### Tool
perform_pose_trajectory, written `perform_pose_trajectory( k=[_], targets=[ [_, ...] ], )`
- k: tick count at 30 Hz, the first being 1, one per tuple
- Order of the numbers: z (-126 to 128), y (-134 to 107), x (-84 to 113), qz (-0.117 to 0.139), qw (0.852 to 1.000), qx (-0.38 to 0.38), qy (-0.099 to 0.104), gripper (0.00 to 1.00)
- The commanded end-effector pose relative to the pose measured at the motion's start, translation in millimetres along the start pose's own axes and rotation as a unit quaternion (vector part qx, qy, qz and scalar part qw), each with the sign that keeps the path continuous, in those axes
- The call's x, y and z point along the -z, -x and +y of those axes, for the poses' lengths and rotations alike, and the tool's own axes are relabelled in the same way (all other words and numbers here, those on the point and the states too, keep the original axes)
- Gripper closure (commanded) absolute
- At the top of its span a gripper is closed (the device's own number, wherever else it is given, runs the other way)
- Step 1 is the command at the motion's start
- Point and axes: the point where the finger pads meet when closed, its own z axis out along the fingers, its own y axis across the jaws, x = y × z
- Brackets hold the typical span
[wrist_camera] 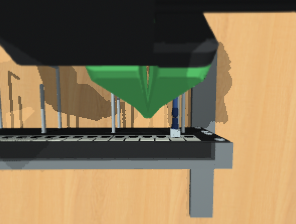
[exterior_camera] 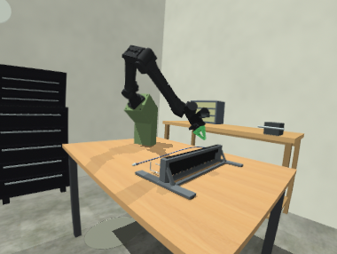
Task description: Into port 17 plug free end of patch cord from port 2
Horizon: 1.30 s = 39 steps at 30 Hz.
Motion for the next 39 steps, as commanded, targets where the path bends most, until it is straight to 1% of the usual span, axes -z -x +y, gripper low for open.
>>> perform_pose_trajectory(
  k=[1, 6, 8, 15, 18, 20, 22, 25, 32, 39],
  targets=[
    [-3, 3, 10.4, -0.005, 1.000, -0.001, -0.003, 1.00],
    [-2, 11, 46.0, -0.014, 1.000, -0.007, -0.001, 1.00],
    [-2, 11, 46.0, -0.014, 1.000, -0.007, -0.001, 1.00],
    [1, 11, 109.7, -0.013, 1.000, -0.005, 0.004, 1.00],
    [1, 10, 130.1, -0.013, 1.000, -0.004, 0.005, 1.00],
    [1, 10, 139.0, -0.013, 1.000, -0.004, 0.005, 1.00],
    [0, 9, 143.1, -0.011, 1.000, -0.005, 0.004, 1.00],
    [-1, 7, 143.1, -0.009, 1.000, -0.005, 0.003, 1.00],
    [-3, 0, 137.0, 0.000, 1.000, -0.006, 0.000, 1.00],
    [-24, 0, 136.8, 0.001, 1.000, -0.003, -0.001, 1.00]
  ],
)
